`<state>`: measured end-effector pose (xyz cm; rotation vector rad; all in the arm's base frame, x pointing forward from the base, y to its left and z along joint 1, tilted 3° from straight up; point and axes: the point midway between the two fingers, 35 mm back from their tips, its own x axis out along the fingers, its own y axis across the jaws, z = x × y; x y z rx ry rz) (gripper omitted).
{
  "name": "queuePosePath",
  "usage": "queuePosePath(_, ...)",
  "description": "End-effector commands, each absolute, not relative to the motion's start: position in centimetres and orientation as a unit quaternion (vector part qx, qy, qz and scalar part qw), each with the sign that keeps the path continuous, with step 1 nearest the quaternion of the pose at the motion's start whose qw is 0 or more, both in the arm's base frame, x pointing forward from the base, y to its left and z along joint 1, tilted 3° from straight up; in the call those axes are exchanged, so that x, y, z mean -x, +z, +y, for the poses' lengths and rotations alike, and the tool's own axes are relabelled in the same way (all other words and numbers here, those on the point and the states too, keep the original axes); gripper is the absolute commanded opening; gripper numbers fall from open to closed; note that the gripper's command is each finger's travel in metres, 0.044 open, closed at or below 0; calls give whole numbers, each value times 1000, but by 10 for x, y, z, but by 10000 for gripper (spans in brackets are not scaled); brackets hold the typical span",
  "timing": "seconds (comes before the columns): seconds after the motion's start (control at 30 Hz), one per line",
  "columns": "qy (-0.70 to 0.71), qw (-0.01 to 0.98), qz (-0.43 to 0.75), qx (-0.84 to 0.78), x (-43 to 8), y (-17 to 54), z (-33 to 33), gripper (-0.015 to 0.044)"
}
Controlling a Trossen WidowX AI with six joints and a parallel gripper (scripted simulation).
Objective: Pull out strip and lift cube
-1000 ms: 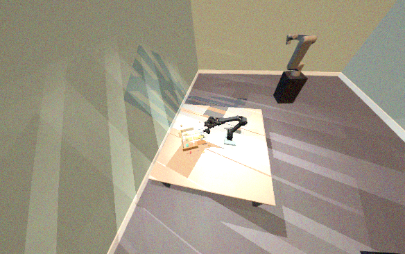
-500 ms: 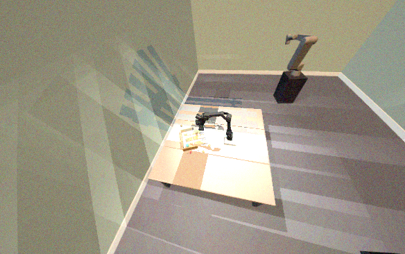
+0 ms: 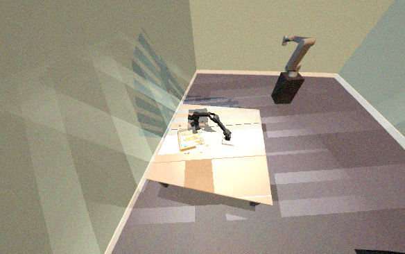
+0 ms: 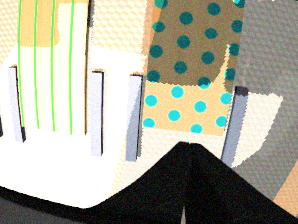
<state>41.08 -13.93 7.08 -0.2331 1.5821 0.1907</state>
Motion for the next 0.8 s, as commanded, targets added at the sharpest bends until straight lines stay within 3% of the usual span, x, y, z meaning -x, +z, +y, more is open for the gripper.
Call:
queuePosePath(0.0, 91, 692, 708, 107, -414, 70, -139, 0)
queuePosePath(0.77, 91, 692, 708, 107, -416, 33, -141, 0)
